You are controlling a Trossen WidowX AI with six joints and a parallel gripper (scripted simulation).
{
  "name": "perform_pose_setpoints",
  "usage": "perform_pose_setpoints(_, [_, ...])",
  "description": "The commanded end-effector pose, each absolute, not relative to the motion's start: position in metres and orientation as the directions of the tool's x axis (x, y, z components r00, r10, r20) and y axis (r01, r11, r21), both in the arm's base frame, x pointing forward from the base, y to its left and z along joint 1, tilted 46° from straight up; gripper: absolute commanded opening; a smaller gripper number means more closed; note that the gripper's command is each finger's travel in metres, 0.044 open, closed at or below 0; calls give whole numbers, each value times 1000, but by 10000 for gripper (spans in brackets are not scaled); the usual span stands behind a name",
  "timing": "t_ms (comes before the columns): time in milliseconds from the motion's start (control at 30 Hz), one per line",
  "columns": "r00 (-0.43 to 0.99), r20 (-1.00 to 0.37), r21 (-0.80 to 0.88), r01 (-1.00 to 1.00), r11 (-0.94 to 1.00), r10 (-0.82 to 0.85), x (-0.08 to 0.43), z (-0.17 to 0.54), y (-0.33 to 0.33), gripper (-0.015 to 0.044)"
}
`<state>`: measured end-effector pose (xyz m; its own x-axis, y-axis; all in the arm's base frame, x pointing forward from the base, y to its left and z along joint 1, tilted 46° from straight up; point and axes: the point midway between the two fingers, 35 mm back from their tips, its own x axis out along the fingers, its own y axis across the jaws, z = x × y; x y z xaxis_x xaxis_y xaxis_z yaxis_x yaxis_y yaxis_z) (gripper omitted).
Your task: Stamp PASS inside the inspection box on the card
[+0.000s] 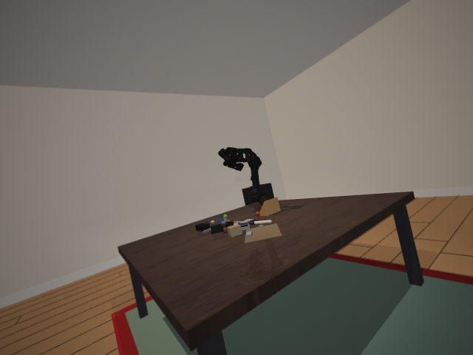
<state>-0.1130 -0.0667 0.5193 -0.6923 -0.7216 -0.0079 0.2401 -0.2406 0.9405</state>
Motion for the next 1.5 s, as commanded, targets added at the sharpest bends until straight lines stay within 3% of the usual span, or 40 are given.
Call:
perform_pose_setpoints(0, [-550, -103, 834, 407, -373, -829, -80, 498, -131, 213])
perform_pose_setpoints(400, [-237, -300, 482, 798, -362, -924, 26, 437, -215, 213])
perform_pose_setpoints(600, [-84, -432, 184, 967, -179, -898, 97, 383, -226, 213])
perform_pose_setpoints(800, [39, -548, -102, 988, 112, -836, 174, 324, -206, 213])
perform_pose_setpoints(1000, [98, -645, -389, 812, 435, -758, 235, 259, -156, 213])
perform_pose_setpoints(1167, [78, -699, -606, 464, 646, -711, 259, 202, -99, 213])
perform_pose_setpoints(1333, [42, -702, -710, 36, 704, -711, 258, 156, -45, 213])
perform_pose_setpoints(1467, [40, -701, -713, 7, 701, -712, 257, 157, -46, 213])
